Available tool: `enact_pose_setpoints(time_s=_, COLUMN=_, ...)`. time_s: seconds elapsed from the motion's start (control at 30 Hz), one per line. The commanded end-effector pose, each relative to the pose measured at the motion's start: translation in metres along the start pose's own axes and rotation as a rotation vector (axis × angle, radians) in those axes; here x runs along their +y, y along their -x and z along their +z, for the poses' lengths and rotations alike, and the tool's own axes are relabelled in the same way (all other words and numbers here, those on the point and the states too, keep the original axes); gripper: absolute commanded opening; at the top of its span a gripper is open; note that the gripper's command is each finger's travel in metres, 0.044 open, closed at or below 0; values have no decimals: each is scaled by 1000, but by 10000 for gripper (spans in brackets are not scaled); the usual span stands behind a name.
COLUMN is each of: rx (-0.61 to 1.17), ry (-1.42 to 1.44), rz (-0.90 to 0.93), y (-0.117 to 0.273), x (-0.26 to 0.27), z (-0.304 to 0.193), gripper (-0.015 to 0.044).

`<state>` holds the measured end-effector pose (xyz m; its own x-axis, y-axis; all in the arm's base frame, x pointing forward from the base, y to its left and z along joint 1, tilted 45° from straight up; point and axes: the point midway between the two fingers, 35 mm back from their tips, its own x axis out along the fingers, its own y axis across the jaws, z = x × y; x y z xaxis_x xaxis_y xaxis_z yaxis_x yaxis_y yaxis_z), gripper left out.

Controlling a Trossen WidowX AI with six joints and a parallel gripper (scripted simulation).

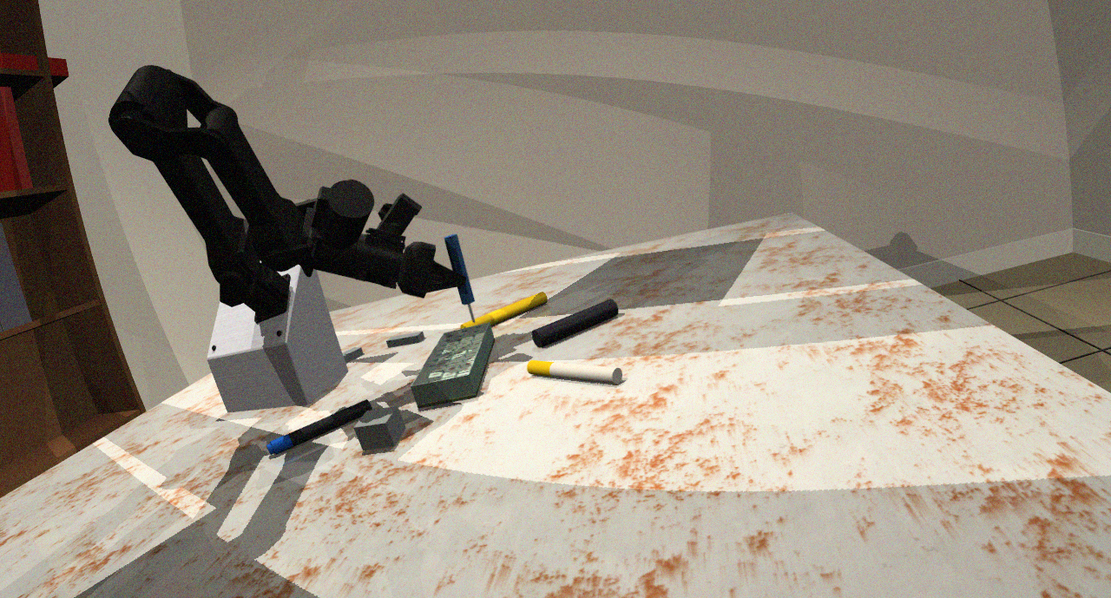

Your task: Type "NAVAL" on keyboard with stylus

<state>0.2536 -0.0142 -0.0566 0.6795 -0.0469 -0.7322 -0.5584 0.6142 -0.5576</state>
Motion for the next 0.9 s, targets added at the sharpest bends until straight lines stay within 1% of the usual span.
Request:
enact_pose_setpoints(time_s=0.0, rx=-2, ry=3, rz=5, y=-2, x=2, z=-6, gripper=0)
enact_pose_setpoints(time_s=0.07, rx=-2, ry=3, rz=5, y=-2, x=2, z=-6, gripper=0)
enact_pose_setpoints(time_s=0.17, rx=-2, ry=3, rz=6, y=-4, x=1, z=-7, gripper=79)
enact_pose_setpoints(time_s=0.87, rx=0, ry=4, rz=7, y=-11, x=1, z=-17, gripper=81)
